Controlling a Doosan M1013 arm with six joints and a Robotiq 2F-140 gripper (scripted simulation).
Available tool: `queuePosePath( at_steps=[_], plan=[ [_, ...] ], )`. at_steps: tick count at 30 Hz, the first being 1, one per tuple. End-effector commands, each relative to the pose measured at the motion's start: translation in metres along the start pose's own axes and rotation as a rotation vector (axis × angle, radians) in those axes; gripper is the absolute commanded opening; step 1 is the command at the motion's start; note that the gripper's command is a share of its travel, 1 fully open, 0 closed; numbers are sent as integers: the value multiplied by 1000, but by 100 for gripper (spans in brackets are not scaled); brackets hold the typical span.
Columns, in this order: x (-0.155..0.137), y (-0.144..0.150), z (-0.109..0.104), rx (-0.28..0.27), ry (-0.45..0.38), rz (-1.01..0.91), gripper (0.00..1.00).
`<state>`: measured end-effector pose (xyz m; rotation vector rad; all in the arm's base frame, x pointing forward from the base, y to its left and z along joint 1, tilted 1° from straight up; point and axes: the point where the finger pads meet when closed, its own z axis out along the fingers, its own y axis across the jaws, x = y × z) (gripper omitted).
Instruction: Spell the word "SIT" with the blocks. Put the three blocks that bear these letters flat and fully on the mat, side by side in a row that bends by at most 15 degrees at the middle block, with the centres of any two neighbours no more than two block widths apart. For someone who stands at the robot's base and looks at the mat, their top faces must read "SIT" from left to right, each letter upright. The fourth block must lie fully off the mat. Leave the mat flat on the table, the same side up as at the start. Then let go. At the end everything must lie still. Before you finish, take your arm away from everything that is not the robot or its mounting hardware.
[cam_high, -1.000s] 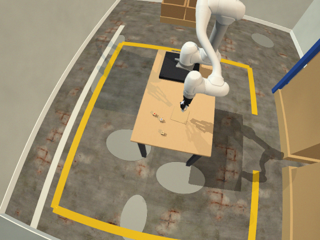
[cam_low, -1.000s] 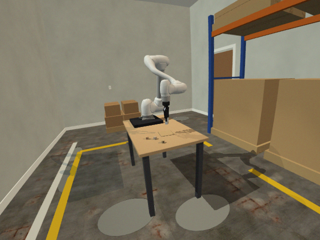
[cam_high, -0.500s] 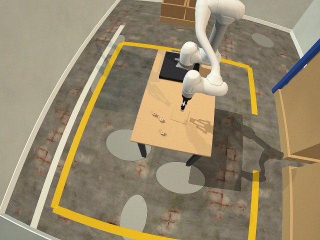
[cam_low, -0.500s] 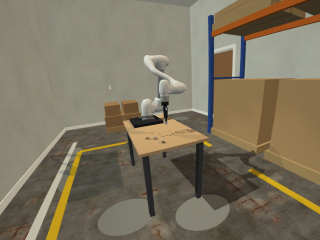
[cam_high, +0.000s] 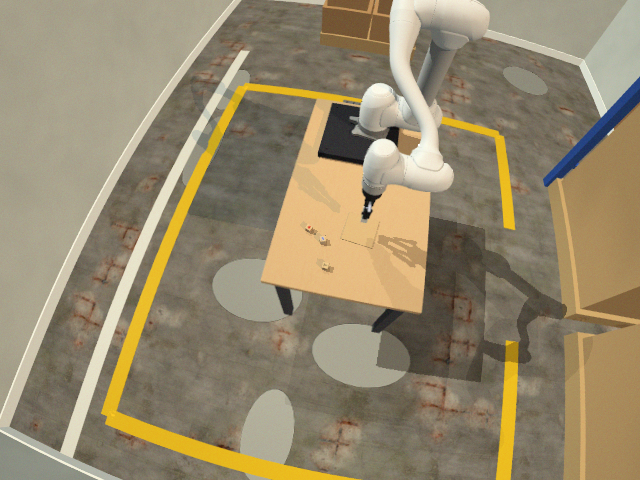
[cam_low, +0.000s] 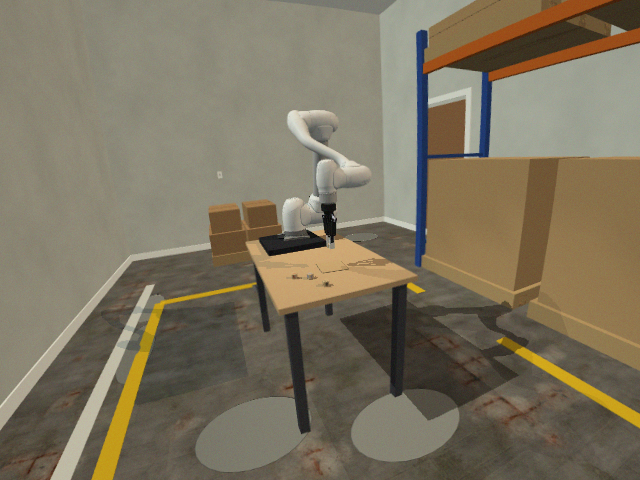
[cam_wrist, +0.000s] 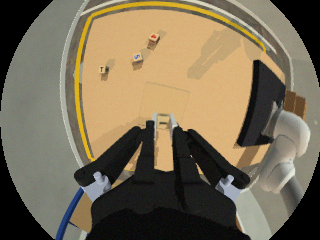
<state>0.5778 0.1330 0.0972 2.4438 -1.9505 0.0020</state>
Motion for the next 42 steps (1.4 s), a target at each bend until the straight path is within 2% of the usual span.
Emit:
queuePosePath(
  at_steps=[1, 12, 17, 27, 29, 36, 42],
  plan=[
    [0, 0, 0, 0, 0, 0, 13],
    [0, 0, 6, 0, 0, 0, 13],
    [0, 0, 22, 0, 0, 0, 13],
    [0, 0, 70, 0, 0, 0, 13],
    [0, 0, 70, 0, 0, 0, 13],
    [0, 0, 91, 0, 0, 0, 13],
    [0, 0, 96, 0, 0, 0, 13]
  ],
)
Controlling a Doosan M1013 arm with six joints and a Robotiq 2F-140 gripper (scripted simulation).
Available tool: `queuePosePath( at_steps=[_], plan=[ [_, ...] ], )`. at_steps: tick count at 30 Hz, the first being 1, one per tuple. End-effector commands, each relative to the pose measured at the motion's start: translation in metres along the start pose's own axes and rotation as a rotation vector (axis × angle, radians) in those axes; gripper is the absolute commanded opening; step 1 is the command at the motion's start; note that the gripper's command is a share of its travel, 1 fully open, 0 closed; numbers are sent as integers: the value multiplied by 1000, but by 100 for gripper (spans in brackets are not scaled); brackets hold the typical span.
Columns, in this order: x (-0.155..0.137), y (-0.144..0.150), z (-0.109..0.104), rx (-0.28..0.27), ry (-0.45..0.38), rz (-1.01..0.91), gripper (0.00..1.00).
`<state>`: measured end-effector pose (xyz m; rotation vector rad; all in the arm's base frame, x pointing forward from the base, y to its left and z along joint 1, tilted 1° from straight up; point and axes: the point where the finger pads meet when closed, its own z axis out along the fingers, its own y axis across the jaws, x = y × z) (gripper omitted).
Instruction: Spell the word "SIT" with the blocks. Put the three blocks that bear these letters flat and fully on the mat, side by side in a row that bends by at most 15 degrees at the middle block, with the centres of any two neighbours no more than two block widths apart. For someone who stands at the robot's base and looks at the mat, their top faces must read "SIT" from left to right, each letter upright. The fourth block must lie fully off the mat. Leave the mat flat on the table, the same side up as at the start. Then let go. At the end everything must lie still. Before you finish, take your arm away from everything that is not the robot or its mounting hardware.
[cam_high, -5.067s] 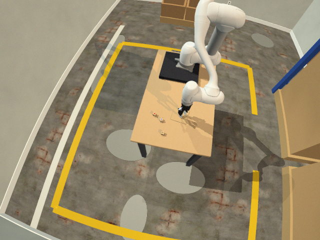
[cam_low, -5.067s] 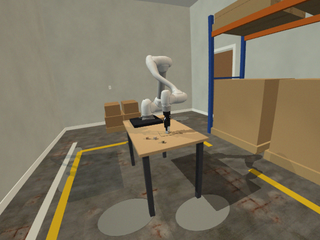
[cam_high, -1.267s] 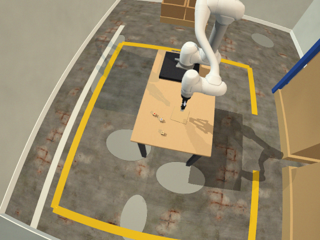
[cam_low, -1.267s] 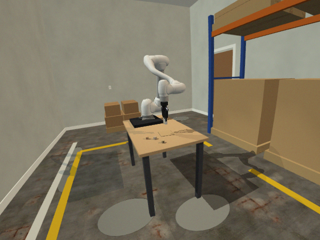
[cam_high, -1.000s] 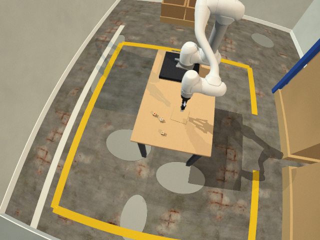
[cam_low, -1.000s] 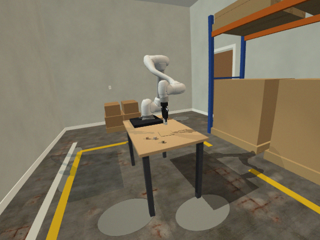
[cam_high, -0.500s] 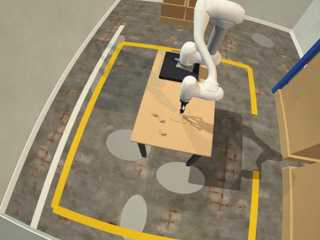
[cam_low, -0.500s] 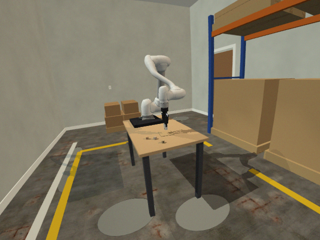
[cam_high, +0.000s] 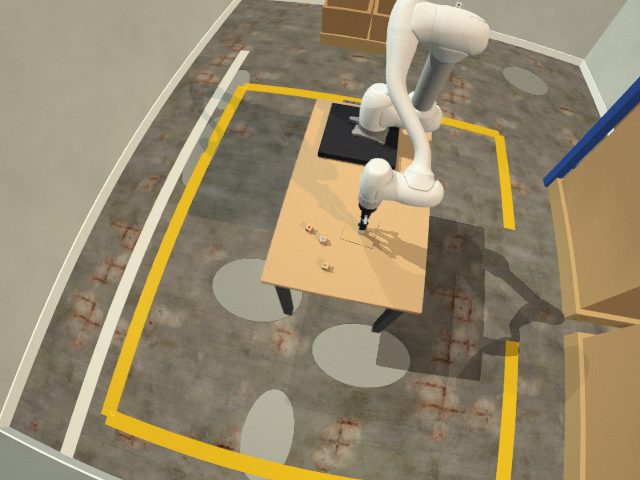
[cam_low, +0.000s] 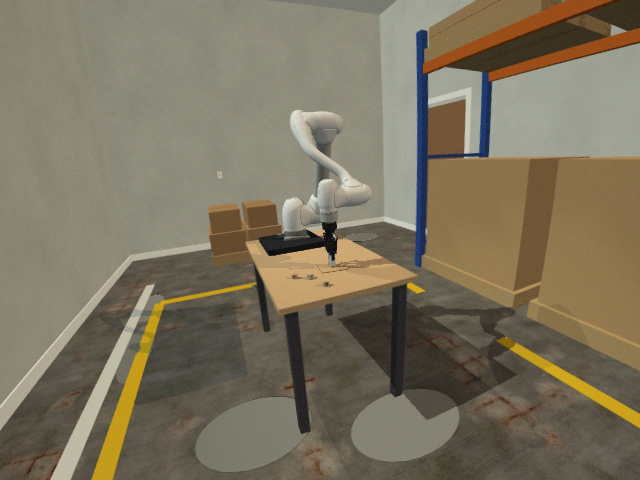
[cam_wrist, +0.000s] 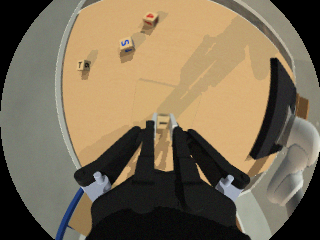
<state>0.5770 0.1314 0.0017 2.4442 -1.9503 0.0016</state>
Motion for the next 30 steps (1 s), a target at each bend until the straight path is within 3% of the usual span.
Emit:
queuePosePath(
  at_steps=[1, 30],
  plan=[
    [0, 0, 0, 0, 0, 0, 13],
    [0, 0, 4, 0, 0, 0, 13]
  ],
)
